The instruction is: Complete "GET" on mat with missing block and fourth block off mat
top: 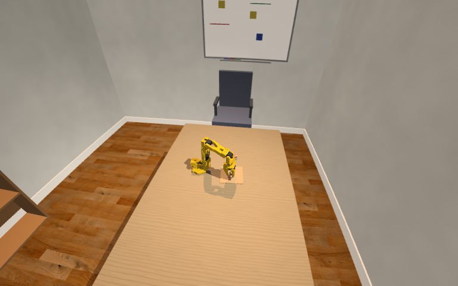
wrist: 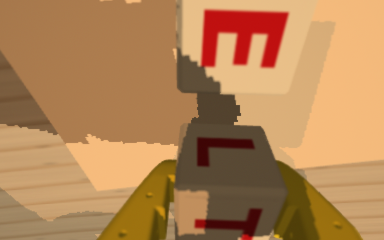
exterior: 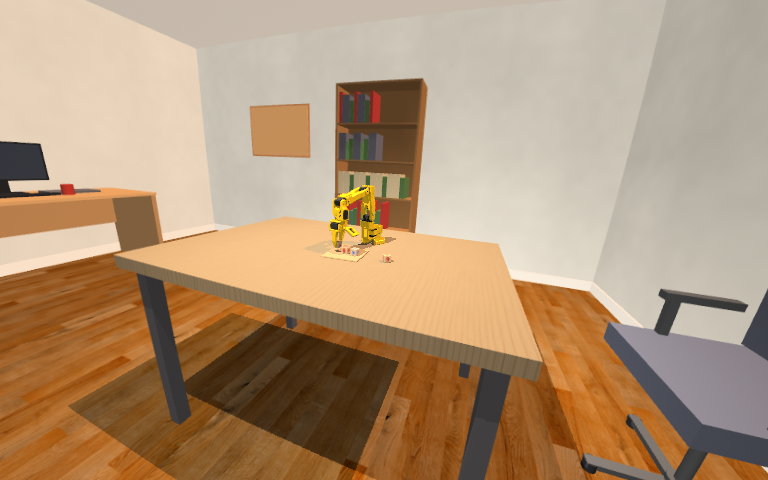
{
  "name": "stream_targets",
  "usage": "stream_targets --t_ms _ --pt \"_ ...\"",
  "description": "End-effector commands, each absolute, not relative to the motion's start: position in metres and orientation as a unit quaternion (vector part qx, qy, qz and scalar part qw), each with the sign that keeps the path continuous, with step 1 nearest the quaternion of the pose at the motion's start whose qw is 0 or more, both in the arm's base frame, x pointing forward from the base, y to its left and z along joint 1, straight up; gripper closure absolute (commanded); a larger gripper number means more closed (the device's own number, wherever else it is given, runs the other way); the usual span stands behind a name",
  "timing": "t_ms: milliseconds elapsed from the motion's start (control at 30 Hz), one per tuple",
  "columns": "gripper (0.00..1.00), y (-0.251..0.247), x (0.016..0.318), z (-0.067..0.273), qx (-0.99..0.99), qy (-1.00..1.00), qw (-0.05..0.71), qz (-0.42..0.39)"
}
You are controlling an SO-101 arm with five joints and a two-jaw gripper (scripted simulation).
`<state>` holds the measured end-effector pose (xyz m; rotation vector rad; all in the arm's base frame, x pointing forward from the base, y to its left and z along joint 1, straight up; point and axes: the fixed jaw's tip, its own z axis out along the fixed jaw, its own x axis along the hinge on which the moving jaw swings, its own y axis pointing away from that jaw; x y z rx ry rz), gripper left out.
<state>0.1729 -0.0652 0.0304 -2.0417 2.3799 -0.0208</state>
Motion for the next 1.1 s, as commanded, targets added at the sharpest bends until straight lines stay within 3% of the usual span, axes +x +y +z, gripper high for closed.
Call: stream_targets --t_ms 0,1067 --pt "1.0 -0.069 0.188 0.045 -0.65 0.757 0.032 -0.057" --pt "0.98 -0.07 0.189 0.035 -0.65 0.757 0.032 -0.057"
